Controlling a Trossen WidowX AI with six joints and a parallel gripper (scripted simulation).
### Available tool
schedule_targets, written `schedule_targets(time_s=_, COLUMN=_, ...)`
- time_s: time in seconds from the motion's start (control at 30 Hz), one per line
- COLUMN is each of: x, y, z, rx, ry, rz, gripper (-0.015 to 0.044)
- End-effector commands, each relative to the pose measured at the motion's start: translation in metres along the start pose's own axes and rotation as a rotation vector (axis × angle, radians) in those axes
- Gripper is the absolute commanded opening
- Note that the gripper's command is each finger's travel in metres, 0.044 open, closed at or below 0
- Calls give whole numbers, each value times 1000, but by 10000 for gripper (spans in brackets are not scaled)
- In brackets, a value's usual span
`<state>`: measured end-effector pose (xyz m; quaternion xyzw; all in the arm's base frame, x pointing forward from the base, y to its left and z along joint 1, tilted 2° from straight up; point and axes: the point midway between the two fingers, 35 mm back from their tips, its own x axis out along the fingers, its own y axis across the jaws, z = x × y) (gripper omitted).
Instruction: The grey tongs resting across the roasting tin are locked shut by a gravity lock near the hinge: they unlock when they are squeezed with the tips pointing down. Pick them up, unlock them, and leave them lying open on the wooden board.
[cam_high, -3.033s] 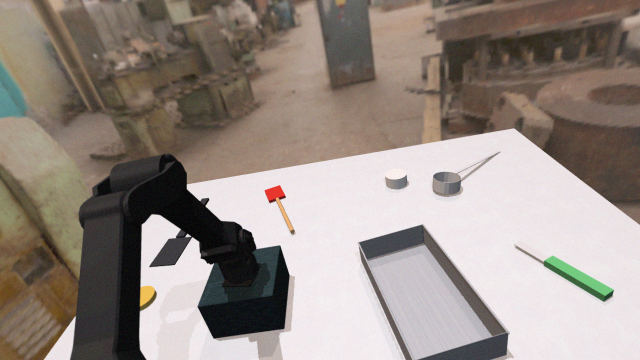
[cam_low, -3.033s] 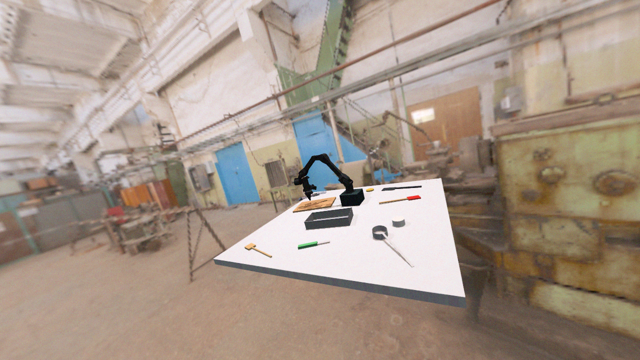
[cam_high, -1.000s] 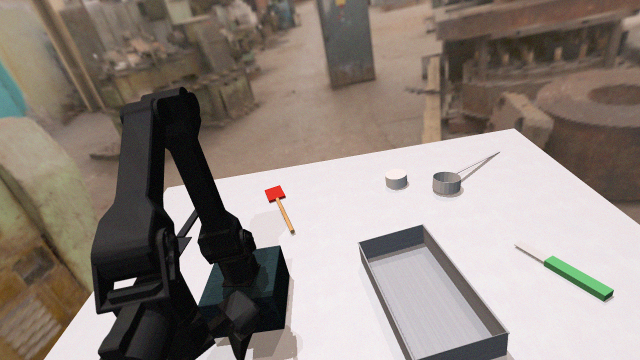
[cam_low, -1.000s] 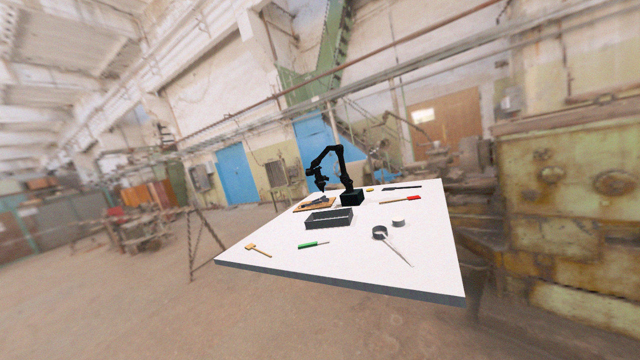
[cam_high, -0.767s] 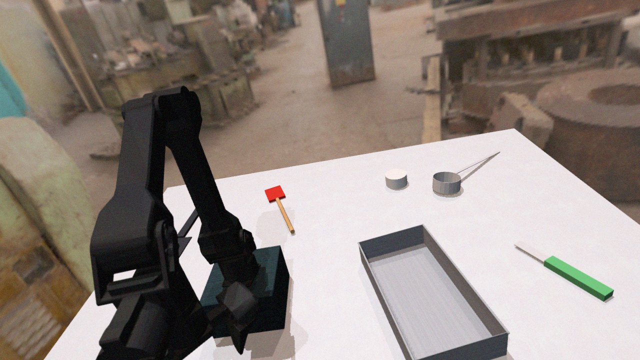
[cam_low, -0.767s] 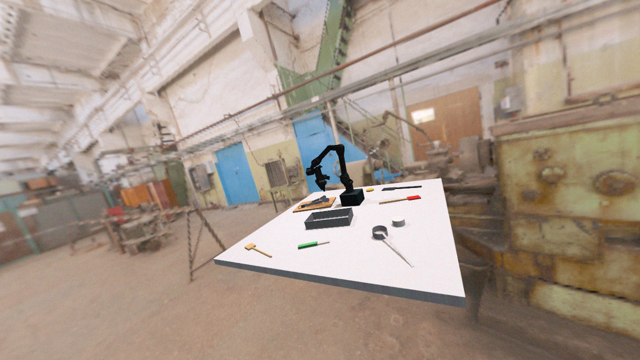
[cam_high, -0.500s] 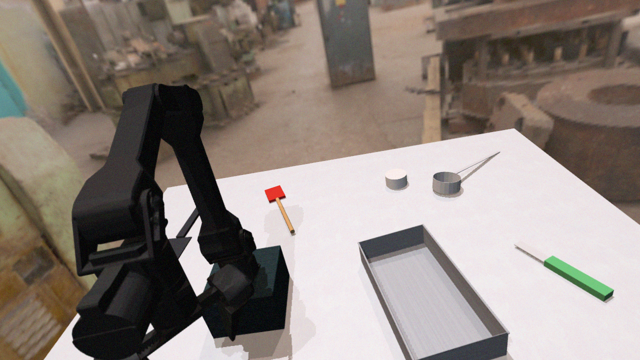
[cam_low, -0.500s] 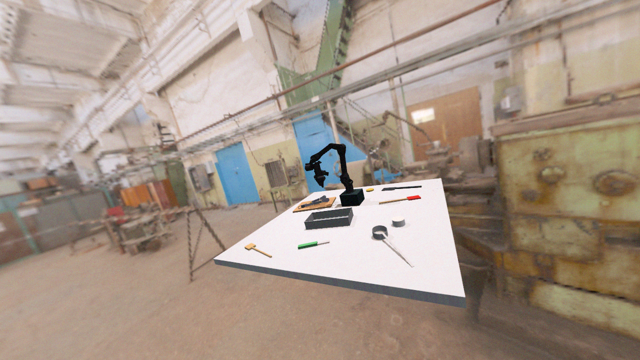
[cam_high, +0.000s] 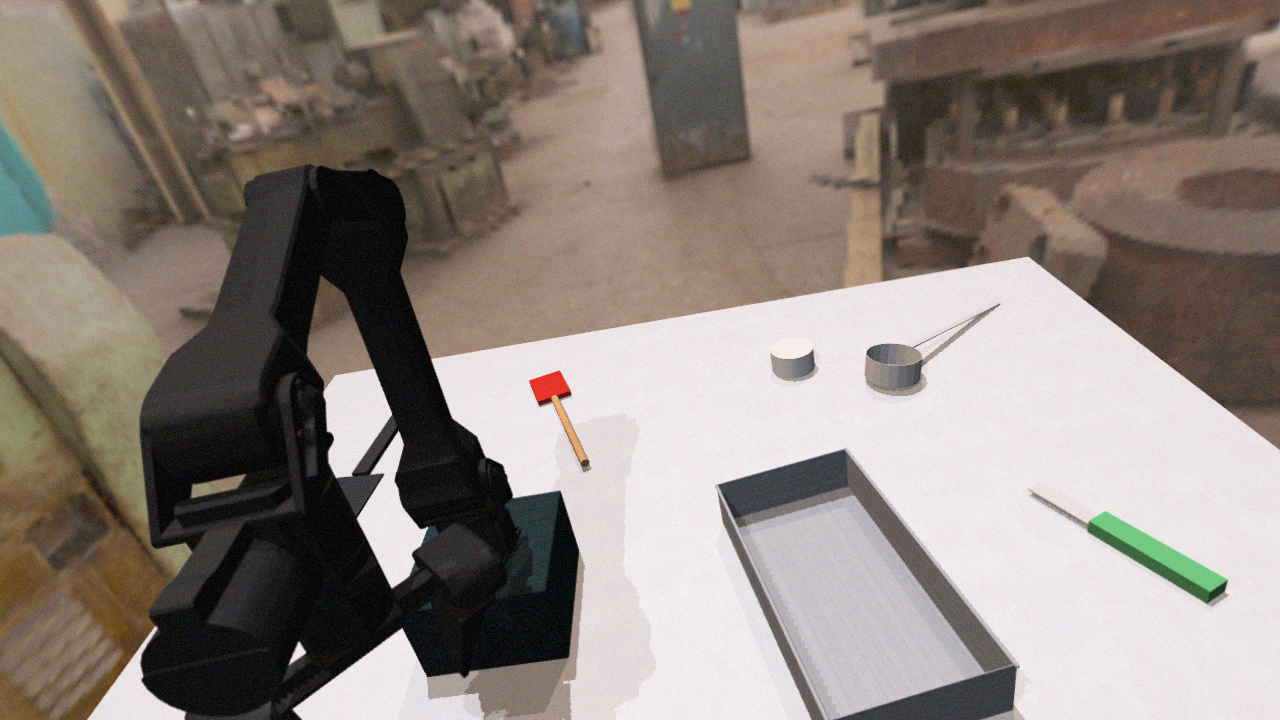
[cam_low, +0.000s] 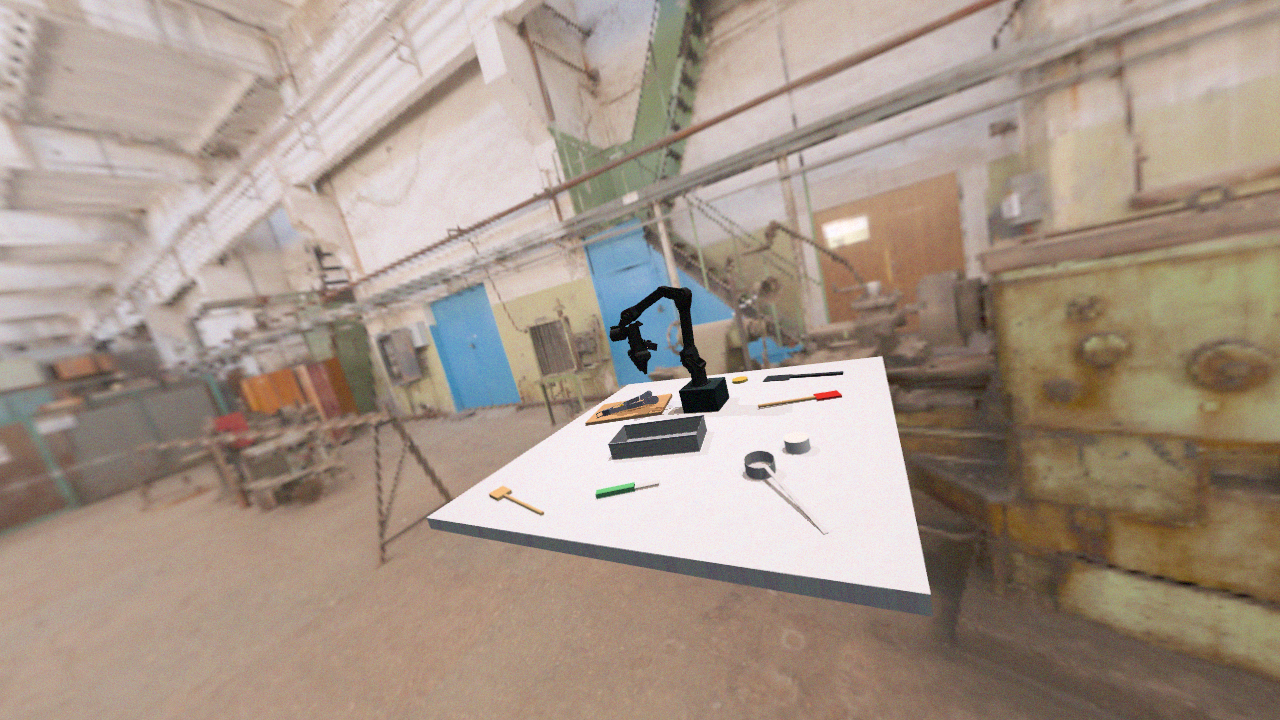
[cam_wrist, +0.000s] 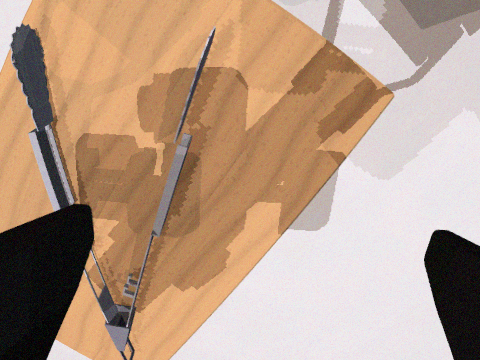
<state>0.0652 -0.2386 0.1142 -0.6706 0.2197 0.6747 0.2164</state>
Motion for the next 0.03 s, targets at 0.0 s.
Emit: schedule_targets(time_s=0.0, x=0, y=0, z=0, rx=1, ry=-1, rz=-1, gripper=440)
